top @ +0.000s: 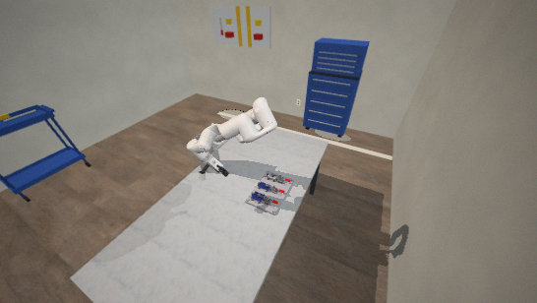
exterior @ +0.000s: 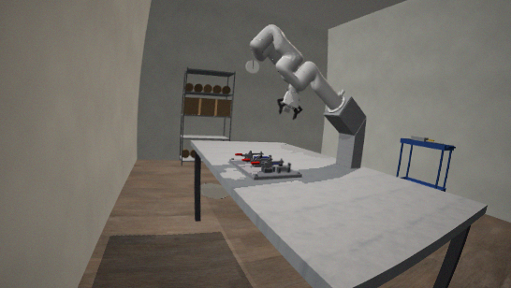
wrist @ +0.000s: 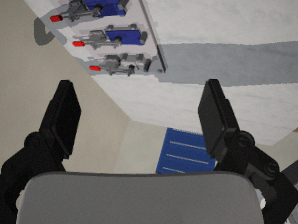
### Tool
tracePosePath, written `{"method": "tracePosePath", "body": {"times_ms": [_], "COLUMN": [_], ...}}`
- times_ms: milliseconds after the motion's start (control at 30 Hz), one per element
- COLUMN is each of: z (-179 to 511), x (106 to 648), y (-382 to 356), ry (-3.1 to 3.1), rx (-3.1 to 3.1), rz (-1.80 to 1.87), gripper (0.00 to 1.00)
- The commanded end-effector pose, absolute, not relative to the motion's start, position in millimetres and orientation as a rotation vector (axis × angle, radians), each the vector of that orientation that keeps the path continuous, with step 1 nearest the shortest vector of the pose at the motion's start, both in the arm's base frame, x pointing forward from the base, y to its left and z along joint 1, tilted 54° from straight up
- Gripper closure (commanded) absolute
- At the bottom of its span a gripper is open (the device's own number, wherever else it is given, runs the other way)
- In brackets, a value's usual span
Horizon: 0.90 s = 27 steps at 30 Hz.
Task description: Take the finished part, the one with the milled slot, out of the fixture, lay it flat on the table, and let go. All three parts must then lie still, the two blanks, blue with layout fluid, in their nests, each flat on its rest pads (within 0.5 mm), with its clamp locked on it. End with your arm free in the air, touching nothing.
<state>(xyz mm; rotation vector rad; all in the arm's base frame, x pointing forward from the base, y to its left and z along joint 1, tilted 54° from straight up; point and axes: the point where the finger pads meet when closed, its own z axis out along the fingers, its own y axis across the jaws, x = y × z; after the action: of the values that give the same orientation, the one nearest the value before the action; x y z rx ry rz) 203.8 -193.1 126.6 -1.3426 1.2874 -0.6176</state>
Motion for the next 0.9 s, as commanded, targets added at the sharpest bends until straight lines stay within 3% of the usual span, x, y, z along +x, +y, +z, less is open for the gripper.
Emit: {"method": "tracePosePath", "body": {"times_ms": [0,867], "z": [126,126], "x": [200,178], "y": [-196,-212], "ry": [1.362,1.748], "rx": [-1.328,-1.171], "rz": [-0.586,-0.467], "gripper": [0.00,0.00]}}
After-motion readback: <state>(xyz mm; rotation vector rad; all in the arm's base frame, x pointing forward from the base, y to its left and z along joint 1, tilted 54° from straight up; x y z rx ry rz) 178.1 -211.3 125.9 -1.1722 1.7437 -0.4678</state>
